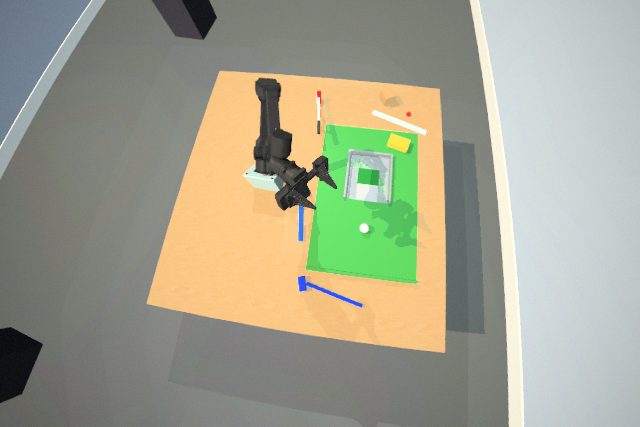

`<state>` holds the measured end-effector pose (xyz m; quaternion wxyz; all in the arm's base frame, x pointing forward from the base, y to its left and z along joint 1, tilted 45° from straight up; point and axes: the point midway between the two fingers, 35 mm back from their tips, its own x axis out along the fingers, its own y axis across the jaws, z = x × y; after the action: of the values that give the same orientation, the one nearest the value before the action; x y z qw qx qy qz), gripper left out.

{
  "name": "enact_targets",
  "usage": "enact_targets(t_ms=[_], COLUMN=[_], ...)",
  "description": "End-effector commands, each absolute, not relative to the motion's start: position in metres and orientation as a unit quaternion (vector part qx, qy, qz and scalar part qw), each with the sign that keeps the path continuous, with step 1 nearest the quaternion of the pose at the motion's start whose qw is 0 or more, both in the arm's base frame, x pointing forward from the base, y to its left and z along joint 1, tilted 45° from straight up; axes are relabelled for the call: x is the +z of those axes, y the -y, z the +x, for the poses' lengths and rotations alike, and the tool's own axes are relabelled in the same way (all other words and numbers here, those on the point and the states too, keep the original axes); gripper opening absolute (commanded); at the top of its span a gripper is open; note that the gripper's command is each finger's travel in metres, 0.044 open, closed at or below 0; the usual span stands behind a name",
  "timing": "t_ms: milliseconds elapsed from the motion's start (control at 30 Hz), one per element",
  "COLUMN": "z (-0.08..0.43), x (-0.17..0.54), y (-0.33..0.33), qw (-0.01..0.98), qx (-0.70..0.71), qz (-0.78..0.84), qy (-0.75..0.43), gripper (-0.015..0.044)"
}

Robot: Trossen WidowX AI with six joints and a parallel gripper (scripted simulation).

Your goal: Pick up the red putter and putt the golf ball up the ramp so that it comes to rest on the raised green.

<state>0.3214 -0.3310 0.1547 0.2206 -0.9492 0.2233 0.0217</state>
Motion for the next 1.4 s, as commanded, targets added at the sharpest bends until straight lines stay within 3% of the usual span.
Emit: enact_targets(t_ms=[0, 133, 400, 633, 833, 1067, 1267, 1367], z=[0.322, 0.344, 0.4, 0.4, 0.359, 0.277, 0.193, 0.182], x=[0.155, 0.154, 0.154, 0.162, 0.175, 0.201, 0.228, 0.227], y=[0.33, 0.303, 0.176, 0.049, -0.051, -0.14, -0.184, -0.183], qw=[0.223, 0.28, 0.475, 0.591, 0.642, 0.643, 0.605, 0.599], qx=[0.023, 0.046, 0.179, 0.333, 0.471, 0.613, 0.702, 0.71], qz=[-0.949, -0.94, -0.858, -0.734, -0.605, -0.452, -0.344, -0.333], qy=[-0.222, -0.19, -0.081, -0.025, -0.025, -0.076, -0.153, -0.163], gripper=[0.0426, 0.044, 0.044, 0.044, 0.044, 0.044, 0.044, 0.044])
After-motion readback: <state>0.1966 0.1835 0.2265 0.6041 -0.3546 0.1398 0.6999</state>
